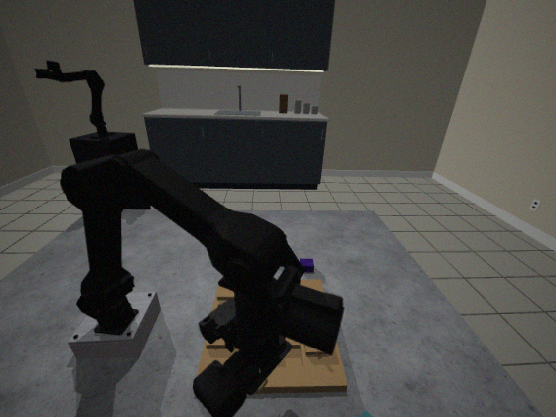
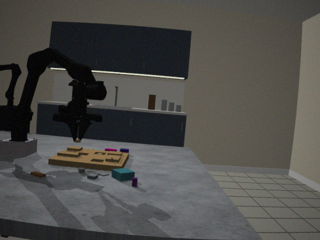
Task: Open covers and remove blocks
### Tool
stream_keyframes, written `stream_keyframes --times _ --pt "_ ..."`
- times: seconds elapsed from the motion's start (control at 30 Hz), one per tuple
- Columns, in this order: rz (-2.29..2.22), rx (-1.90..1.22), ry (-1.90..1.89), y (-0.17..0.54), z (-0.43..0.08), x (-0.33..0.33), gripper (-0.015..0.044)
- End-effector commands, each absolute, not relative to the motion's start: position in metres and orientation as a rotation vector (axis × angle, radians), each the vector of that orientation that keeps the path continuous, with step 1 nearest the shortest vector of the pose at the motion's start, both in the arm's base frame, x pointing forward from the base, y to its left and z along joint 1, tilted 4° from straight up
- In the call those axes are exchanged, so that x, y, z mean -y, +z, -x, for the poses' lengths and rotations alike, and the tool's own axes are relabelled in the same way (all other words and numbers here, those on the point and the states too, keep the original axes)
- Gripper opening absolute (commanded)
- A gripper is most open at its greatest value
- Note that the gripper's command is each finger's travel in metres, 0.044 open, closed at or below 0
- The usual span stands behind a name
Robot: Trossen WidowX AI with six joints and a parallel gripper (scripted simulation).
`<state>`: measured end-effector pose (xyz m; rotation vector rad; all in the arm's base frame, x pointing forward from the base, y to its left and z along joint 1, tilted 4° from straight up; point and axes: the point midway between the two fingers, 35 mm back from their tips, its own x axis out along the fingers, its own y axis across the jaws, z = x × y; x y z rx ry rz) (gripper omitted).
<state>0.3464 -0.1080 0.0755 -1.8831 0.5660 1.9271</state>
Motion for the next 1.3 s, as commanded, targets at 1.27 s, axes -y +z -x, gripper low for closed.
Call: stream_keyframes --times 1.27 --pt "1.881 -0.575 1.939 0.032 -0.317 0.152 0.008"
